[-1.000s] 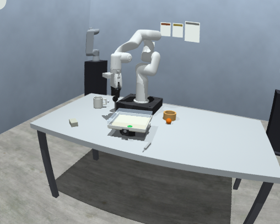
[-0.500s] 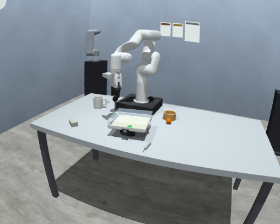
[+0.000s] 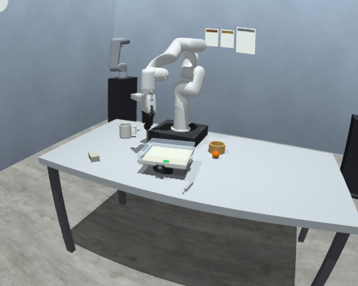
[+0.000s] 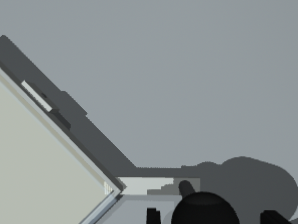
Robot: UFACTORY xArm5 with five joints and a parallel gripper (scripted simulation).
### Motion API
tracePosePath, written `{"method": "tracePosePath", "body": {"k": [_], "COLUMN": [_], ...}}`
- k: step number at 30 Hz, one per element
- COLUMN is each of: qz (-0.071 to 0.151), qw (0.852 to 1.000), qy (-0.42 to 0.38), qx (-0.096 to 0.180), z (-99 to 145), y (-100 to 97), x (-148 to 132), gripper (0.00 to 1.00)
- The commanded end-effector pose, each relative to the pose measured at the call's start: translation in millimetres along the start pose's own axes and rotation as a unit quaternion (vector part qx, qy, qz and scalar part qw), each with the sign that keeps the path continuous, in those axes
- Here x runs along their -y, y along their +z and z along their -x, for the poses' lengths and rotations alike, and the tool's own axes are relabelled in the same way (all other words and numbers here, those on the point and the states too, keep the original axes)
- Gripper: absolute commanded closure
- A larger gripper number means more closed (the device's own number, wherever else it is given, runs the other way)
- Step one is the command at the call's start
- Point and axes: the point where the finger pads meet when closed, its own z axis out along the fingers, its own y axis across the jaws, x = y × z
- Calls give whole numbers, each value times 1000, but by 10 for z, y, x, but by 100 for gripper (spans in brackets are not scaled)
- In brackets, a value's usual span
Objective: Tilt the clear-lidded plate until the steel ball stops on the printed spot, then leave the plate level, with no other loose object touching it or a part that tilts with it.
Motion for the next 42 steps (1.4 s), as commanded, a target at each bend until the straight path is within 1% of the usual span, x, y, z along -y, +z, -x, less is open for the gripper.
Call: {"method": "tracePosePath", "body": {"k": [1,27,42], "qz": [-1,-1,-1], "qw": [1000,1000,1000], "qy": [0,0,0], "qx": [-2,-2,-2], "z": [-11,-12,-13], "y": [18,253,300], "x": [5,5,5], "gripper": [38,38,38]}}
